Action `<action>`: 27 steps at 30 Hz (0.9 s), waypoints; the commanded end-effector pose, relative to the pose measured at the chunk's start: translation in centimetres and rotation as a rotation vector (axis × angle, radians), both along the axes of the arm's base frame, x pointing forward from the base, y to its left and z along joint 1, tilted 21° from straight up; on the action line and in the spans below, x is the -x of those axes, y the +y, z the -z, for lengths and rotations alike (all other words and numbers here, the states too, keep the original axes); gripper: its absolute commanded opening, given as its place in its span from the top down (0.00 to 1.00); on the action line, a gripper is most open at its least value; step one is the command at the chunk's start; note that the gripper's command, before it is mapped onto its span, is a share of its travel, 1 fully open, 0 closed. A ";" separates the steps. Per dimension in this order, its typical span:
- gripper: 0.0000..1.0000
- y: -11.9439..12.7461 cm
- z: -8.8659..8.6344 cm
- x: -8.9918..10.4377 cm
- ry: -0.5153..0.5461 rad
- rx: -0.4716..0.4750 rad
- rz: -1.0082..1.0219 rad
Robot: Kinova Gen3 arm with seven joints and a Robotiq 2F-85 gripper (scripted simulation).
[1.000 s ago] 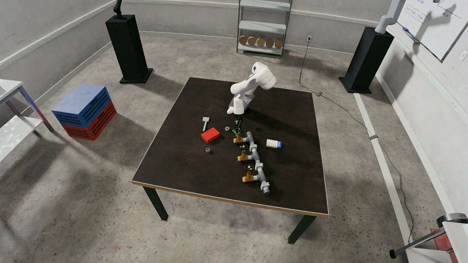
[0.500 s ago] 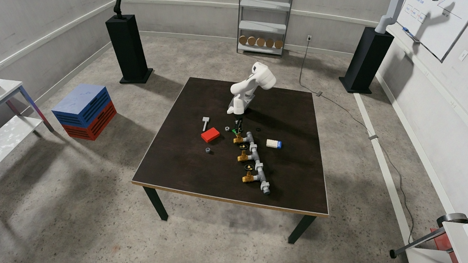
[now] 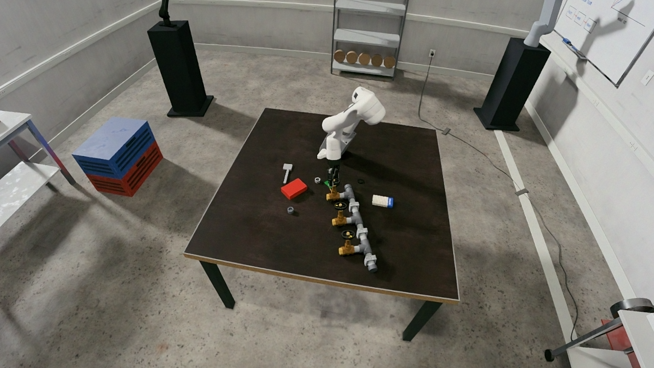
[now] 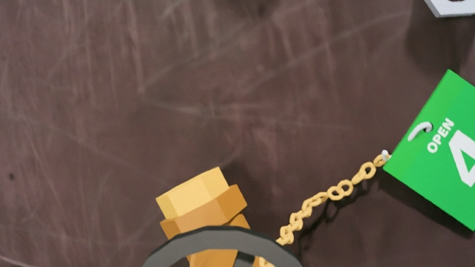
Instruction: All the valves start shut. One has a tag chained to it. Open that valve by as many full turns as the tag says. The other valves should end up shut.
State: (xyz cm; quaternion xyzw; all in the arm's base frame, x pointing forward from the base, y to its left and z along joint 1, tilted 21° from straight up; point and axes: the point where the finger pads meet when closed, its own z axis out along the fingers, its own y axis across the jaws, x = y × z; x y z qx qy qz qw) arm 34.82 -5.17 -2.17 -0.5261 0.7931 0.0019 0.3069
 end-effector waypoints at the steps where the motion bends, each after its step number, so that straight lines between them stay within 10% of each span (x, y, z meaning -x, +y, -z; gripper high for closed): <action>1: 0.00 0.0 0.0 0.0 0.007 -0.012 0.021; 27: 0.00 0.0 0.0 0.0 0.156 -0.232 0.390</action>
